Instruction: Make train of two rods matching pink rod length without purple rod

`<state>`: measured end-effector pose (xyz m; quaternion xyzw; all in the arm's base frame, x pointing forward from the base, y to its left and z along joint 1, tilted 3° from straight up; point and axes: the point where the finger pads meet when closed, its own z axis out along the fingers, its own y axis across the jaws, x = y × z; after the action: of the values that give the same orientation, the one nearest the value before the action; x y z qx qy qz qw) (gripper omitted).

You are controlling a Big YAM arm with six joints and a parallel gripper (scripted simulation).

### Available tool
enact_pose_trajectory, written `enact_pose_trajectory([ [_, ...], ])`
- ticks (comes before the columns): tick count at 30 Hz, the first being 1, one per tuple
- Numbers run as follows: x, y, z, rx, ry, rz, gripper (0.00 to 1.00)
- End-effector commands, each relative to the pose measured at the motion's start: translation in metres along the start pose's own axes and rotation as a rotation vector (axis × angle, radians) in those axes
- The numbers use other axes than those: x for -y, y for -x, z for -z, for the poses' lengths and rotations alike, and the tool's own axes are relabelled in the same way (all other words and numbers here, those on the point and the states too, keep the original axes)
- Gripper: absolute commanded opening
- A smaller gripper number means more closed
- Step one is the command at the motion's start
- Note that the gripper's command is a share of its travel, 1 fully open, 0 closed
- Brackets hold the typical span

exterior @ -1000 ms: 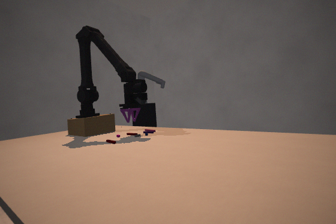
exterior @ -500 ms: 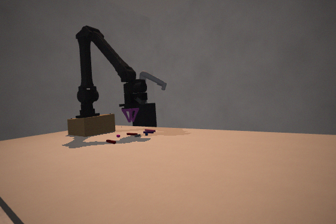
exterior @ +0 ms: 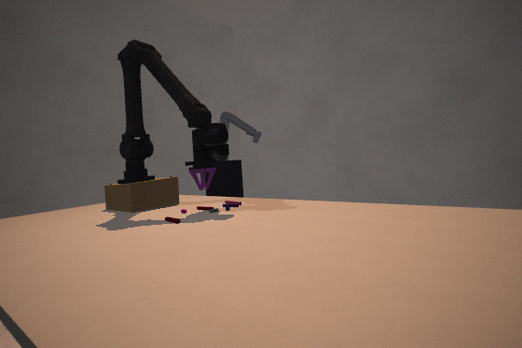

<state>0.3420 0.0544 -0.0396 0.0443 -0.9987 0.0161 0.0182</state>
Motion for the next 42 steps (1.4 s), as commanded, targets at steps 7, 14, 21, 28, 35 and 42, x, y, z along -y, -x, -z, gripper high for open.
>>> enact_pose_trajectory([
  [7,-0.002,0.011,0.005,0.027,0.002,0.014,0.24],
  [14,-0.001,0.004,-0.005,0.011,0.001,0.014,0.24],
  [21,0.0,0.004,-0.012,0.01,0.001,0.012,0.24],
  [28,0.001,0.003,-0.022,0.009,0.001,0.009,0.24],
  [35,0.002,0.004,-0.03,0.011,0.001,0.007,0.24],
  [42,0.002,0.004,-0.041,0.009,0.001,0.007,0.24],
])
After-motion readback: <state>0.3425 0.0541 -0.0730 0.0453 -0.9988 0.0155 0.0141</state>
